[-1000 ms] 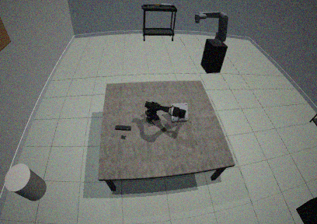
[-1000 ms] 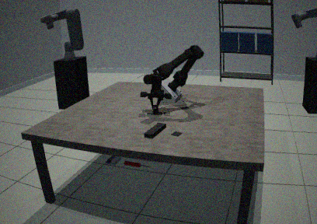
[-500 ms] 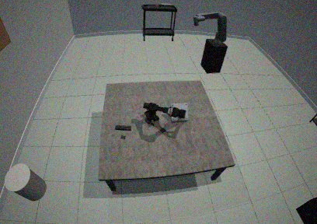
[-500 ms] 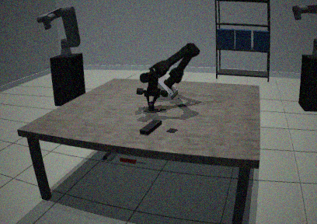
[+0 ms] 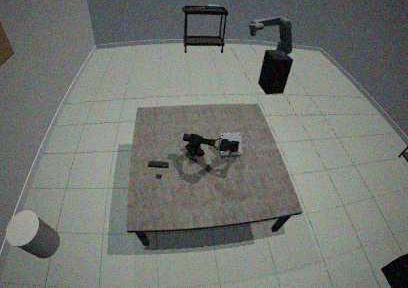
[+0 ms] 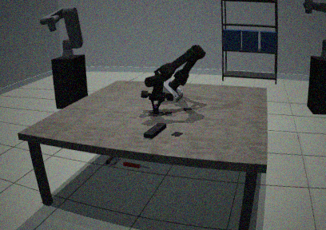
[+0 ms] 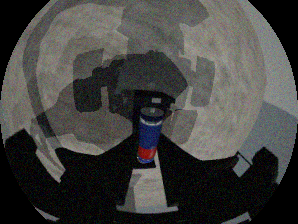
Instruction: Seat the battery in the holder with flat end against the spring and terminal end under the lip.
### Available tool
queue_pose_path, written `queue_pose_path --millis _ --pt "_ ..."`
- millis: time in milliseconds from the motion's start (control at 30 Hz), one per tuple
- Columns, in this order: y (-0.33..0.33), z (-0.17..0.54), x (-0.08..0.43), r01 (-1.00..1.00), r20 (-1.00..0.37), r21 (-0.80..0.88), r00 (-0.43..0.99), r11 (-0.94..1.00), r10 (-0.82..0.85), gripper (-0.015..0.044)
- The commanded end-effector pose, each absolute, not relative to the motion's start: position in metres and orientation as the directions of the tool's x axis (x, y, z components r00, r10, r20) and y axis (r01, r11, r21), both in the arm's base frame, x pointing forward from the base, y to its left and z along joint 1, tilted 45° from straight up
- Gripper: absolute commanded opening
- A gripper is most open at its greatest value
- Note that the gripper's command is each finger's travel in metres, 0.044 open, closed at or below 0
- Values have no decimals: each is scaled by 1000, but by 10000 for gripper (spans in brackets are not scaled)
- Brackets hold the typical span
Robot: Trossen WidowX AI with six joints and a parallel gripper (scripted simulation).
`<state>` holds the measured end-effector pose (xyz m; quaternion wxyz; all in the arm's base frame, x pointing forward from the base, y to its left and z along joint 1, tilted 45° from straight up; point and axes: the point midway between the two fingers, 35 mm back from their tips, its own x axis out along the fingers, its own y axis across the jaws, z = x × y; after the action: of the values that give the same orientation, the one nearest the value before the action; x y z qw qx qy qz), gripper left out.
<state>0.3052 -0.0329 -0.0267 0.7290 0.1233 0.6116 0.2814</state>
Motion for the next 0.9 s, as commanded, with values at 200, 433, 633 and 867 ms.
queue_pose_path --millis 200,433,633,867 --pt "-29 -30 301 -245 -829 526 64 814 555 71" --pt "-29 -29 302 -245 -829 524 71 816 554 71" --pt "-29 -29 305 -245 -829 524 72 816 554 71" --pt "-28 -26 313 -246 -829 521 83 817 554 71"
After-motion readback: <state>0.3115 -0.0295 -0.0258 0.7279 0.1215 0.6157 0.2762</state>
